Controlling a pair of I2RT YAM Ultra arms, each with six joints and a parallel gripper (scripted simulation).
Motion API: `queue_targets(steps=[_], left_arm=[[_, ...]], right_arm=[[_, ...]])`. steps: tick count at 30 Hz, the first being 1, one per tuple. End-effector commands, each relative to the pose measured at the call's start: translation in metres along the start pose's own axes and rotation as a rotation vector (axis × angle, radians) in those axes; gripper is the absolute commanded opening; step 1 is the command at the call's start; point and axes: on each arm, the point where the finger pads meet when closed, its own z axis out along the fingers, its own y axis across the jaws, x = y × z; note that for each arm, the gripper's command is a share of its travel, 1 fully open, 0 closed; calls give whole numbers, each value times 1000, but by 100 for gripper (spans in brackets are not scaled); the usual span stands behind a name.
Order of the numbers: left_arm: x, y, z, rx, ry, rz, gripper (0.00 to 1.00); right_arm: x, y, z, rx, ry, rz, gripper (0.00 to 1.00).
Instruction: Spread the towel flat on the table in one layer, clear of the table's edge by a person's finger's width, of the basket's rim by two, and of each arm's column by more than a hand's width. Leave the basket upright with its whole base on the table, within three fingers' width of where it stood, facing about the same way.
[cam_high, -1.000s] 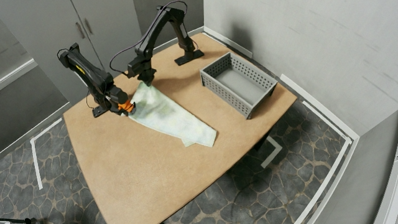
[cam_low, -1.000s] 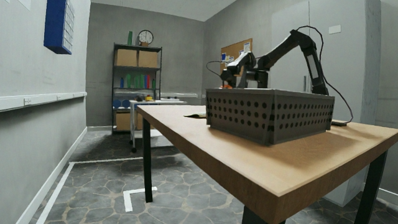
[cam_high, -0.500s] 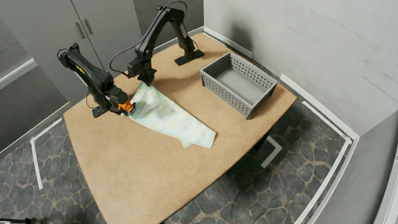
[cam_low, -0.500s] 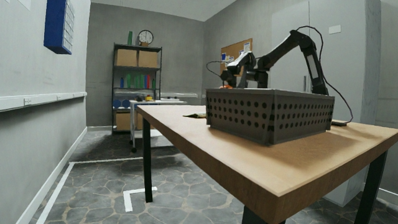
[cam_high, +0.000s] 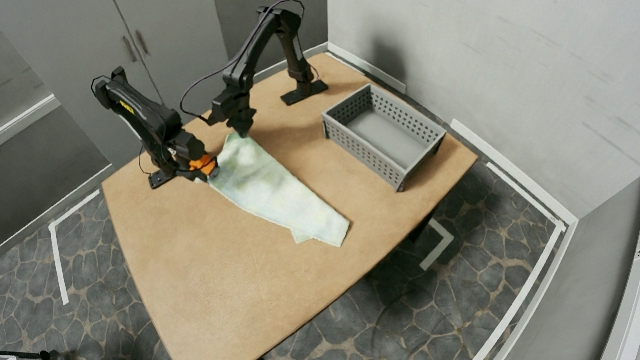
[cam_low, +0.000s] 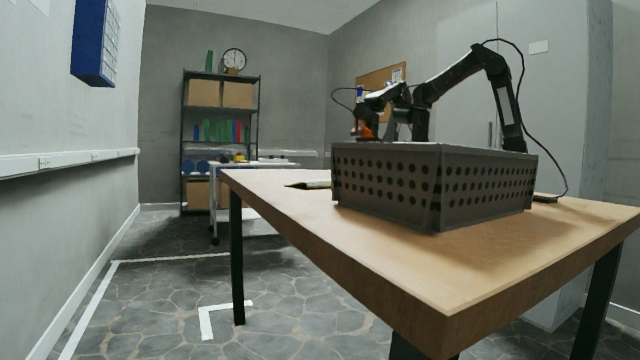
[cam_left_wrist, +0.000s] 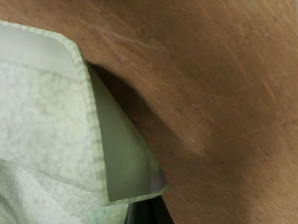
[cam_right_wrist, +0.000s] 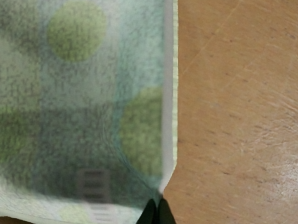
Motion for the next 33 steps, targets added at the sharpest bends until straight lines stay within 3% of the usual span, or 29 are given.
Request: queue_targets(steps=[1, 5, 7, 8, 10, 11, 13, 14, 17, 18, 19, 21, 22, 24, 25, 27, 28, 30, 31, 33], left_arm=[[-7, 4, -20, -20, -30, -9, 0], [11, 8, -50, -53, -49, -101, 0], [11, 8, -50, -53, -49, -101, 0], [21, 10, -68, -73, -60, -154, 0], [21, 10, -68, -73, -60, -154, 0], [31, 12, -87, -96, -72, -214, 0], [31, 12, -87, -96, -72, -214, 0], [42, 15, -107, -121, -84, -281, 0], [42, 15, -107, -121, -84, -281, 0], [43, 15, -95, -85, -79, -286, 0], [53, 17, -129, -149, -96, -355, 0], [53, 17, -129, -149, -96, -355, 0], [64, 19, -151, -179, -108, -432, 0], [64, 19, -151, -180, -108, -436, 0], [77, 22, -172, -205, -118, -514, 0], [77, 23, -168, -196, -118, -526, 0], [91, 27, -185, -208, -125, -608, 0], [91, 27, -185, -214, -127, -623, 0], [104, 31, -209, -244, -136, -700, 0], [104, 31, -209, -251, -138, -720, 0]], right_arm=[[-3, -1, -6, 12, 18, -4, 0], [-26, -1, -29, 15, -16, 3, 0], [-26, -1, -29, 15, -16, 0, 0], [-40, -2, -43, 17, -41, 5, 0], [-40, -2, -43, 17, -41, 2, 0], [-55, -2, -58, 19, -59, 6, 0], [-55, -2, -58, 19, -59, 4, 0], [-71, -2, -74, 21, -79, 7, 0], [-71, -2, -74, 21, -79, 7, 0], [-71, -2, -74, 19, -79, 2, 0], [-88, -2, -90, 23, -100, 8, 0], [-88, -2, -90, 23, -100, 5, 0], [-105, -2, -108, 25, -121, 8, 0], [-105, -2, -108, 25, -121, 8, 0], [-123, -2, -126, 27, -144, 9, 0], [-123, -2, -126, 27, -144, 9, 0], [-142, -2, -144, 30, -166, 11, 0], [-142, -2, -144, 30, -166, 11, 0], [-161, -3, -162, 32, -189, 13, 0], [-160, -3, -162, 32, -189, 13, 0]])
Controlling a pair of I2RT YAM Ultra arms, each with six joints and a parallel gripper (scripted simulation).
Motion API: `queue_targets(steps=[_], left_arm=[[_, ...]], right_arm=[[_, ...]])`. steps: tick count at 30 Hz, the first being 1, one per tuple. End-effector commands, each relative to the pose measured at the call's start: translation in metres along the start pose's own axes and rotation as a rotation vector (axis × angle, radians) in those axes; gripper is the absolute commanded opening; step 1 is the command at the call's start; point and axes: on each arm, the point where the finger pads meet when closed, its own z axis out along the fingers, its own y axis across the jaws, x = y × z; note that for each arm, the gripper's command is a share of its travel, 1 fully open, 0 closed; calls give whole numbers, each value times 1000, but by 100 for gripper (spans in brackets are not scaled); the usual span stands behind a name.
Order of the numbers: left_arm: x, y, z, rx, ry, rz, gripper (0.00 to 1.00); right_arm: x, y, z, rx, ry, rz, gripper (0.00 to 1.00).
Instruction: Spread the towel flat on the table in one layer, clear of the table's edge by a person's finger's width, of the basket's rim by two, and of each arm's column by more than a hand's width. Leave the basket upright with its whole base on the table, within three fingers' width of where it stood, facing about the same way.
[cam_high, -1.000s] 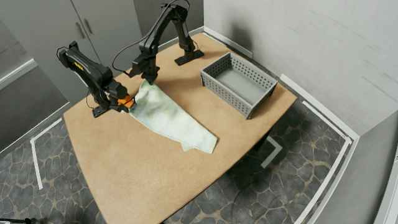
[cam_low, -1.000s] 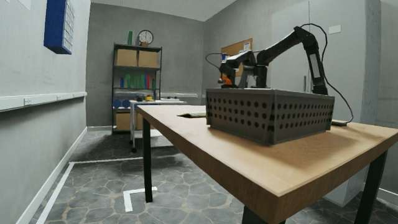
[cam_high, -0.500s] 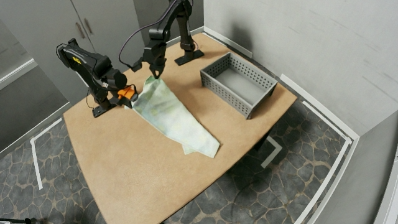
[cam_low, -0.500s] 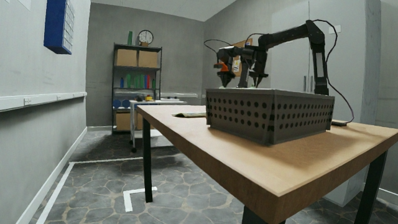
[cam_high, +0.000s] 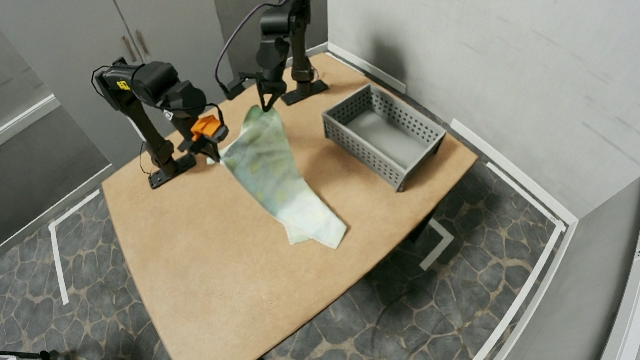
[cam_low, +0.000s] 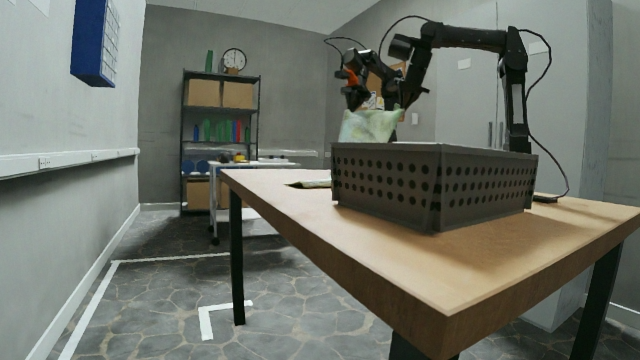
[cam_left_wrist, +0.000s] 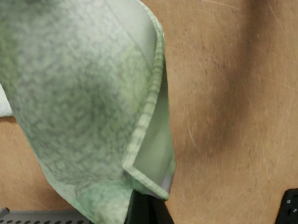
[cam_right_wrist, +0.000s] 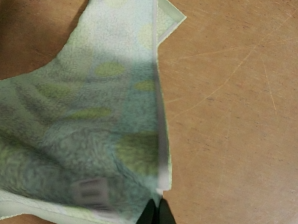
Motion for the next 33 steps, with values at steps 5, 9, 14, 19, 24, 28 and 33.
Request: queue_targets(steps=[5, 9, 14, 19, 24, 28, 33], left_arm=[[4, 13, -37, -2, -7, -198, 0], [11, 46, -80, -101, -48, -362, 0], [15, 59, -101, -188, -111, -490, 0], [11, 66, -134, -294, -190, -553, 0], [27, 98, -163, -468, -295, -733, 0], [28, 109, -180, -551, -359, -798, 0], [35, 132, -212, -696, -462, -906, 0]], right_arm=[[-24, 1, -21, 13, 23, 1, 0], [-68, -1, -48, 21, -61, 10, 0], [-90, -2, -61, 24, -144, 12, 0], [-111, -2, -74, 27, -231, 10, 0], [-157, -4, -101, 35, -442, 17, 0], [-170, -4, -127, 39, -559, 15, 0], [-198, -3, -136, 40, -706, 16, 0]])
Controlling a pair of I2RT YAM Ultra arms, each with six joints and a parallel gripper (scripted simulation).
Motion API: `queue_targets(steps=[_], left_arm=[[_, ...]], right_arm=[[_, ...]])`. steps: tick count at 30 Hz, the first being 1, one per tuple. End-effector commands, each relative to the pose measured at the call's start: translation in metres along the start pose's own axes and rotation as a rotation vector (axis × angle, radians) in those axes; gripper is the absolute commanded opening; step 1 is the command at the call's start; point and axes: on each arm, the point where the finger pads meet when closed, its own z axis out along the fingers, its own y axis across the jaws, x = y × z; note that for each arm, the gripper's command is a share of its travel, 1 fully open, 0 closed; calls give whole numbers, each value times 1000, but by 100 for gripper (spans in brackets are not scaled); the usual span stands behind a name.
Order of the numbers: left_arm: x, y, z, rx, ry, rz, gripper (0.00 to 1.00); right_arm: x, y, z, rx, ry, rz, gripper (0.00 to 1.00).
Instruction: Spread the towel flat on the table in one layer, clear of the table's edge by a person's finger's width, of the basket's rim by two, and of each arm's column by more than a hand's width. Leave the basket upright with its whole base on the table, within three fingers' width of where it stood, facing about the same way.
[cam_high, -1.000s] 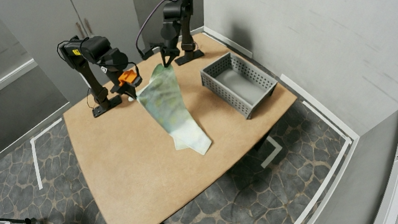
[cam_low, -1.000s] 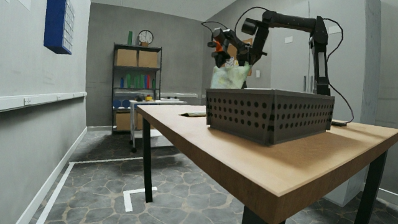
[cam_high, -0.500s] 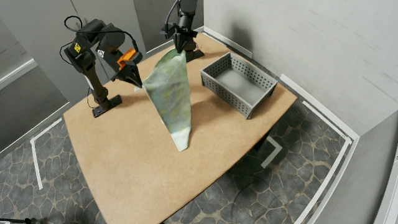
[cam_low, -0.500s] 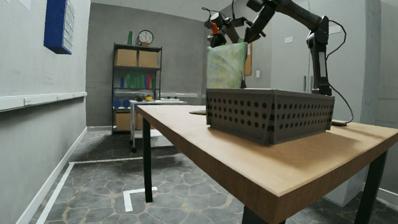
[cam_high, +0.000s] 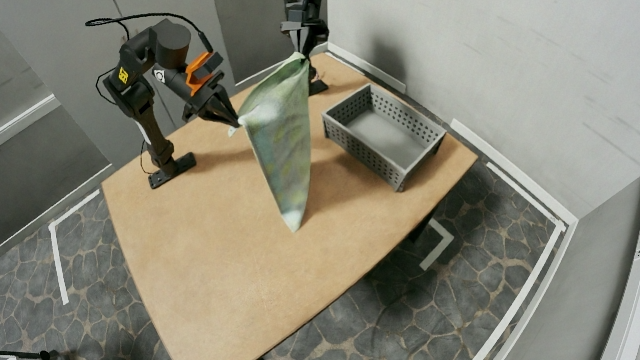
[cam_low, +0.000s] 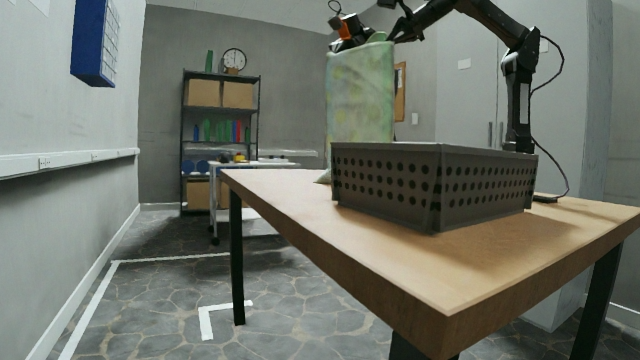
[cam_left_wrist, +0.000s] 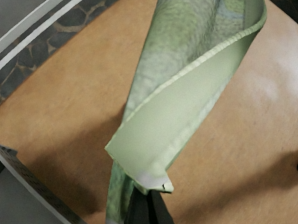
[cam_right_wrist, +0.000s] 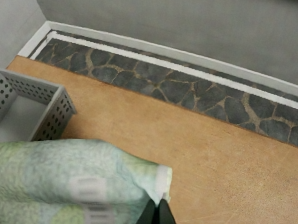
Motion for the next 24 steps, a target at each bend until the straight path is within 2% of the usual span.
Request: queue_targets(steps=[1, 4, 5, 7, 8, 9, 10, 11, 14, 24], left_arm=[[-17, 26, -15, -137, -106, -118, 0], [-19, 19, -13, -136, -125, -122, 0], [-30, 29, -18, -183, -176, -168, 0], [-30, 29, -18, -191, -184, -175, 0], [-43, 39, -28, -238, -219, -222, 0], [-50, 39, -35, -243, -243, -217, 0], [-50, 39, -35, -243, -243, -217, 0], [-52, 50, -21, -271, -224, -265, 0], [-51, 54, -21, -292, -209, -299, 0], [-54, 63, -25, -325, -217, -329, 0]], right_arm=[[-38, -4, -12, 34, -186, 1, 0], [-38, -5, -12, 37, -197, -3, 0], [-53, -5, -13, 39, -280, 2, 0], [-53, -6, -13, 41, -280, 0, 0], [-67, -5, -14, 40, -321, 2, 0], [-65, -5, -9, 41, -313, 1, 0], [-65, -5, -10, 41, -313, -1, 0], [-83, -5, -8, 40, -360, 0, 0], [-91, -4, -8, 40, -385, -1, 0], [-98, -7, -9, 47, -405, 1, 0]])
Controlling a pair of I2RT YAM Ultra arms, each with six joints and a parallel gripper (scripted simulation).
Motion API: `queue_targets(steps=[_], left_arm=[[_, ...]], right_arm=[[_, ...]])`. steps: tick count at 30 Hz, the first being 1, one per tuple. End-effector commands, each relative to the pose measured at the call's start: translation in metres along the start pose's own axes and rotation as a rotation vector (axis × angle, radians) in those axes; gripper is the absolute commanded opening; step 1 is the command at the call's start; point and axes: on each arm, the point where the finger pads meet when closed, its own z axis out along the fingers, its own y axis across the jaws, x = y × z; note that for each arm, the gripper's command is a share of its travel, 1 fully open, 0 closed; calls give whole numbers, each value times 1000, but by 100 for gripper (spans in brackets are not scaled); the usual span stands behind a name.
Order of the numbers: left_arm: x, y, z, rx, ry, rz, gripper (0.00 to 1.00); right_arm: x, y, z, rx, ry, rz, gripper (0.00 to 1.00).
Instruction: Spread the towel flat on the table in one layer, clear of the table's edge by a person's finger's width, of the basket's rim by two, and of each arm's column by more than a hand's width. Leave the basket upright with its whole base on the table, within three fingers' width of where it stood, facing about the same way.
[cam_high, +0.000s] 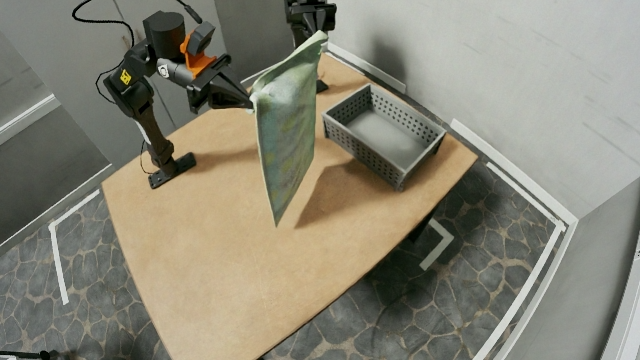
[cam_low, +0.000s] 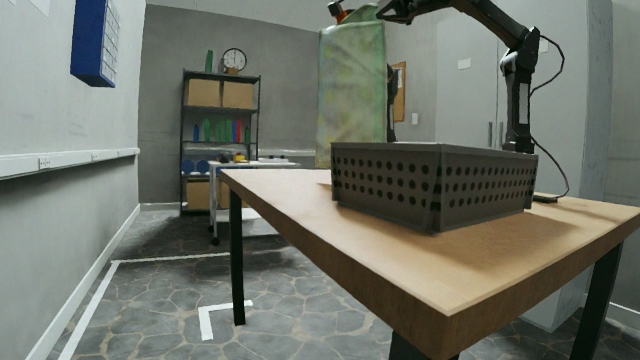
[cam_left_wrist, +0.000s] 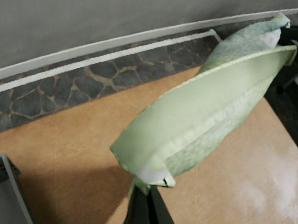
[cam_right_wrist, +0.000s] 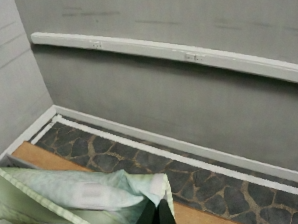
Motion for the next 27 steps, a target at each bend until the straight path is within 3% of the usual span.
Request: queue_targets(steps=[1, 20, 26, 27], left_arm=[[-6, 9, -5, -48, -4, -20, 0], [-10, 9, -12, -48, -17, -14, 0], [-13, 23, 6, -76, -24, -24, 0], [-22, 35, 17, -98, -60, -31, 0]], right_arm=[[-15, -5, -3, 31, -41, 4, 0], [-17, -5, -7, 31, -47, 4, 0], [-22, -15, 11, 49, -79, 9, 0], [-27, -20, 27, 57, -110, 10, 0]])
